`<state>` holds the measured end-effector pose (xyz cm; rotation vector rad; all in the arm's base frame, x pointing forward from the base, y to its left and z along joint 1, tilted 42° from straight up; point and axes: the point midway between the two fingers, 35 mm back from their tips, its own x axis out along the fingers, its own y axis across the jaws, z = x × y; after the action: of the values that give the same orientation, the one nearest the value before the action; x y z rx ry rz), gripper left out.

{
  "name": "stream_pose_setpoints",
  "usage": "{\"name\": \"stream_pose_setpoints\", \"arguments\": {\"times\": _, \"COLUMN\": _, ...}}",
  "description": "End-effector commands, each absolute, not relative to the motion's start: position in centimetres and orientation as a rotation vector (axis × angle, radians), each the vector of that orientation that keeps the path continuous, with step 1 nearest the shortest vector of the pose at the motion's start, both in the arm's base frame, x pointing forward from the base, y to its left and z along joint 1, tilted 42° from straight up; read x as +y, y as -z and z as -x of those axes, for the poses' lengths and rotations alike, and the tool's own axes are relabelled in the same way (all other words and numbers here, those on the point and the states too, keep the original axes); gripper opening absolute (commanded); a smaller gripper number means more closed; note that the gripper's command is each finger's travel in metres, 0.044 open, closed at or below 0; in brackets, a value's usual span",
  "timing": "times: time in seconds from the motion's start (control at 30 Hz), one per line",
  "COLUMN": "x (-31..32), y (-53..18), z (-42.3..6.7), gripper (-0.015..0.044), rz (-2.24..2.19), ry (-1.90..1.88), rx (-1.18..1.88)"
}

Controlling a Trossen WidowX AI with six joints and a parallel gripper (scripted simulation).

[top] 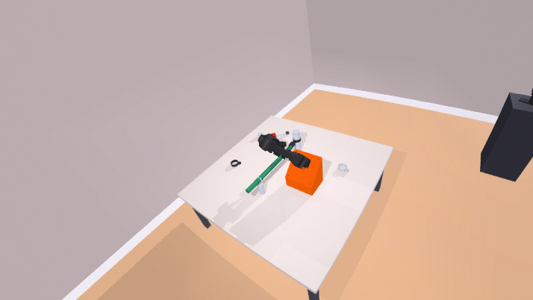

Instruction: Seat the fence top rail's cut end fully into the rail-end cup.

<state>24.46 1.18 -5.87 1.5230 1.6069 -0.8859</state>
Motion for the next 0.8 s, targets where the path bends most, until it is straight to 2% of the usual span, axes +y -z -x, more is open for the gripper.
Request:
{"name": "stream_pose_setpoints", "arguments": {"times": 0.0, "x": 1.14, "y": 5.85, "z": -24.47, "gripper": 0.0000, "rz": -1.524, "ry": 0.886, "rx": 1.606}}
{"name": "stream_pose_setpoints", "arguments": {"times": 0.77, "x": 0.66, "y": 5.76, "z": -24.63, "gripper": 0.0000, "rz": -1.515, "ry": 0.889, "rx": 1.598}}
